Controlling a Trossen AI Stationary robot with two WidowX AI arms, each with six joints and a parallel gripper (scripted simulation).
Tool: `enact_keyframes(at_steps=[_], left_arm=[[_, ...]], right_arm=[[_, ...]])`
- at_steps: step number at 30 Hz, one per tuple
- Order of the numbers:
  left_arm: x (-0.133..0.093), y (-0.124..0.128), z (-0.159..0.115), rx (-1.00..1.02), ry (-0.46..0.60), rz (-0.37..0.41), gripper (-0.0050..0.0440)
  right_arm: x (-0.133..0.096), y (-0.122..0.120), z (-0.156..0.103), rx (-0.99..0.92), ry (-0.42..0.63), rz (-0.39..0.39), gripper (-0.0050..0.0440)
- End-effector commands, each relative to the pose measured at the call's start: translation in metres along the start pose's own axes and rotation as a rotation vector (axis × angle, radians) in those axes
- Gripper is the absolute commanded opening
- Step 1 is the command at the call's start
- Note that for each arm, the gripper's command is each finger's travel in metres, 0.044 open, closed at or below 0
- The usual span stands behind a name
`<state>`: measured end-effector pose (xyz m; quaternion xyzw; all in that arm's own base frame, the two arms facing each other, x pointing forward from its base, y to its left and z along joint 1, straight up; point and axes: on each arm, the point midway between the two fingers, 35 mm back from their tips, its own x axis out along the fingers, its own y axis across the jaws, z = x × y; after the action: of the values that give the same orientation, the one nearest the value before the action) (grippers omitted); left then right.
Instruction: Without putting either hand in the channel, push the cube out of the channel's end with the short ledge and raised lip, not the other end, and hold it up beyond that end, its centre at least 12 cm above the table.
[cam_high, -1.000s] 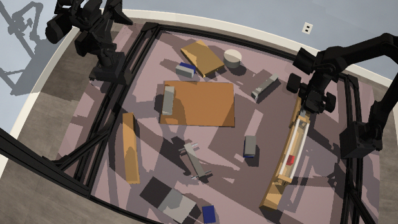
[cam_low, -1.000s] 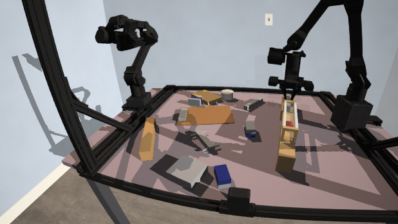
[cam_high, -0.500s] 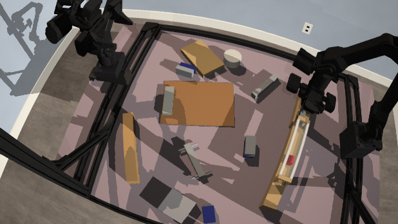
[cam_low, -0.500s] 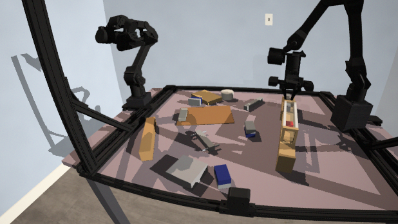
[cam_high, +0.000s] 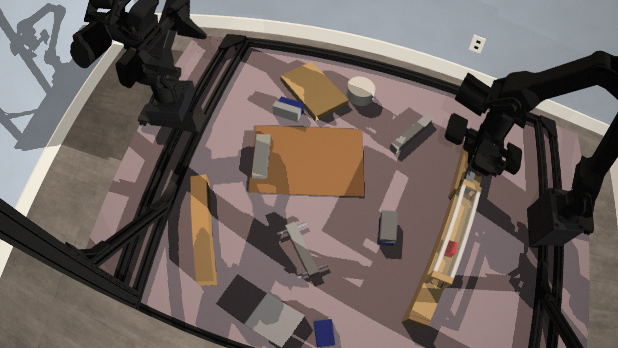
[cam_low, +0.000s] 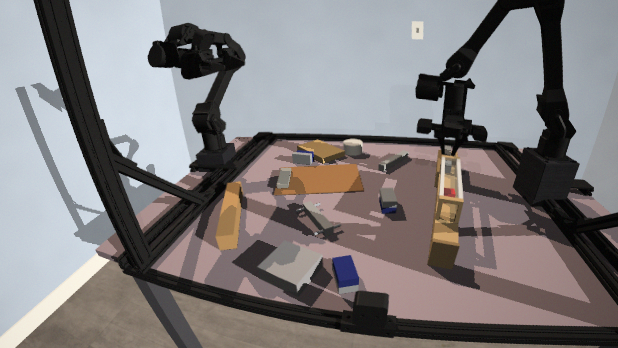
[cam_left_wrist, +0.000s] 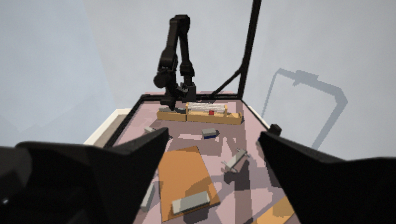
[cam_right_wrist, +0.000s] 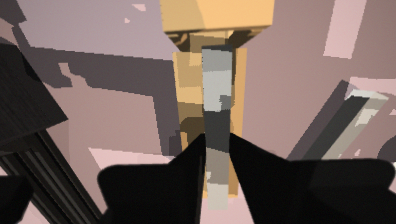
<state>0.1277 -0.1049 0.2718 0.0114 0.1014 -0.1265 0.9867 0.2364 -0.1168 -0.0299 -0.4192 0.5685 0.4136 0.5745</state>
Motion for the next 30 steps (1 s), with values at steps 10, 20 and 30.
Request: enact_keyframes(at_steps=[10, 20, 30], left_arm=[[0.0, 0.0, 0.0, -0.002, -0.001, 0.001, 0.04], [0.0, 0.0, 0.0, -0.002, -0.001, 0.001, 0.04], [0.0, 0.0, 0.0, -0.002, -0.001, 0.001, 0.04]], right_arm=[[0.002, 0.003, 0.009, 0.003, 0.002, 0.011, 0.004], [0.002, 0.003, 0.004, 0.003, 0.002, 0.011, 0.004], [0.002, 0.003, -0.003, 0.003, 0.002, 0.011, 0.004]])
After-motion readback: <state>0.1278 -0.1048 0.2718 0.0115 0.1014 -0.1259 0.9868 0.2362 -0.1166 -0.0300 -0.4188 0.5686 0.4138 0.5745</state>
